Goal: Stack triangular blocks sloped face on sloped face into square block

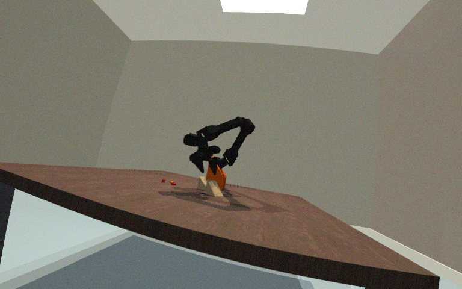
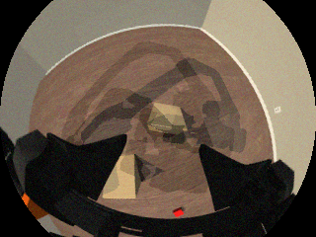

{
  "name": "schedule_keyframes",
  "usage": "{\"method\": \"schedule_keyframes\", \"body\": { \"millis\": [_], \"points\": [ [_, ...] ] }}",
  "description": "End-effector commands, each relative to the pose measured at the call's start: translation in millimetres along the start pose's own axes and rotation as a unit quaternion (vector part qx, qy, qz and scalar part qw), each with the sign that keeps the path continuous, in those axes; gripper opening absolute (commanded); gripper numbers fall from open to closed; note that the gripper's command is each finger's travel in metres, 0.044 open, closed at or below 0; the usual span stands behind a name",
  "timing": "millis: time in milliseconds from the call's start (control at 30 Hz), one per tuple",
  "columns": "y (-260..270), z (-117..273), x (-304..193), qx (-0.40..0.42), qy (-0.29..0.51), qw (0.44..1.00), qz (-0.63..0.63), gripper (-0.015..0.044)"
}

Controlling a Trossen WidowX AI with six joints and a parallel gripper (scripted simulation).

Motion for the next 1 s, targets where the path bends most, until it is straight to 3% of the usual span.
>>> {"method": "schedule_keyframes", "body": {
  "millis": [0,967],
  "points": [
    [1.1,0.3,-1.1,0.001,-0.008,1.0,-0.015,0.044],
    [-11.7,-35.5,-11.9,-0.007,0.012,1.0,-0.015,0.044]
  ]
}}
Point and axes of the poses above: the point midway between the two fingers, 35 mm back from their tips, its own z axis back along the fingers, its own y axis across the jaws, x = y × z, the point moved 9 cm from there along z, back along the fingers, and after that the axes turned 8 degrees about -z, right-handed, at the moved point
